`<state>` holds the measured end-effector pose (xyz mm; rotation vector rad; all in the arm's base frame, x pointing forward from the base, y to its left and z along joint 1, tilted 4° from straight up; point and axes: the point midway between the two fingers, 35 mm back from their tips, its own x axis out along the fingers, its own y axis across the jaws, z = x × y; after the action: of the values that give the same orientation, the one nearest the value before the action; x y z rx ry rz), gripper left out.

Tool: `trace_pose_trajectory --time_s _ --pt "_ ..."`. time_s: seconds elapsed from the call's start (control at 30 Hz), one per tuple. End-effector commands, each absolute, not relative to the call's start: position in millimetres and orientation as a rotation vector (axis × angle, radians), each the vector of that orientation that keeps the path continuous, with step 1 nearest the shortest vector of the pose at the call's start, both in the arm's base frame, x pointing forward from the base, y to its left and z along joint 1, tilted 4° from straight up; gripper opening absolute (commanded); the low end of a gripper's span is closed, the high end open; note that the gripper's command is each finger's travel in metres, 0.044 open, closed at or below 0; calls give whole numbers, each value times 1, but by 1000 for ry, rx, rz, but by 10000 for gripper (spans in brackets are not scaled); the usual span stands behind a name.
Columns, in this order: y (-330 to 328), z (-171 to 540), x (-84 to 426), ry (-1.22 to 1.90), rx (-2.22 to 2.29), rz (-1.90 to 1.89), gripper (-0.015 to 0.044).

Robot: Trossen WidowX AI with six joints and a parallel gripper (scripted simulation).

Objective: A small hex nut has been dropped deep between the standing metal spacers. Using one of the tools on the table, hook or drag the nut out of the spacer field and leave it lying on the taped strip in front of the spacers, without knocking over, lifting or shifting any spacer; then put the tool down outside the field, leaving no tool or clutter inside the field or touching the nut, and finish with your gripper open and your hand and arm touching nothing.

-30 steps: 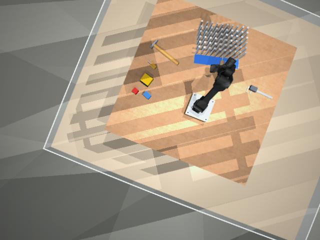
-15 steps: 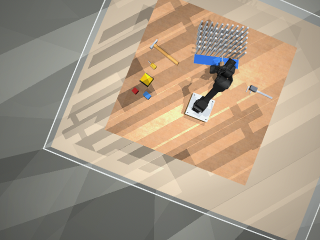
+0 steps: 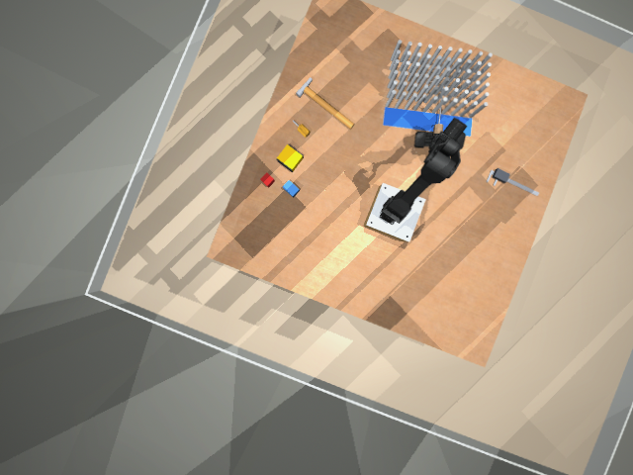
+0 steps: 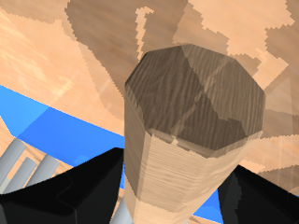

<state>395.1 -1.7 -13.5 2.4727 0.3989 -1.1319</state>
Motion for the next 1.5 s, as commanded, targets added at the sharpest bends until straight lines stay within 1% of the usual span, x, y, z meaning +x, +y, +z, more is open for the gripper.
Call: trace_pose_trajectory --time_s 0.0,1.47 --pt "-3 -13 393 404 2470 -1124 0" --pt "-16 -16 366 404 2469 -1127 0"
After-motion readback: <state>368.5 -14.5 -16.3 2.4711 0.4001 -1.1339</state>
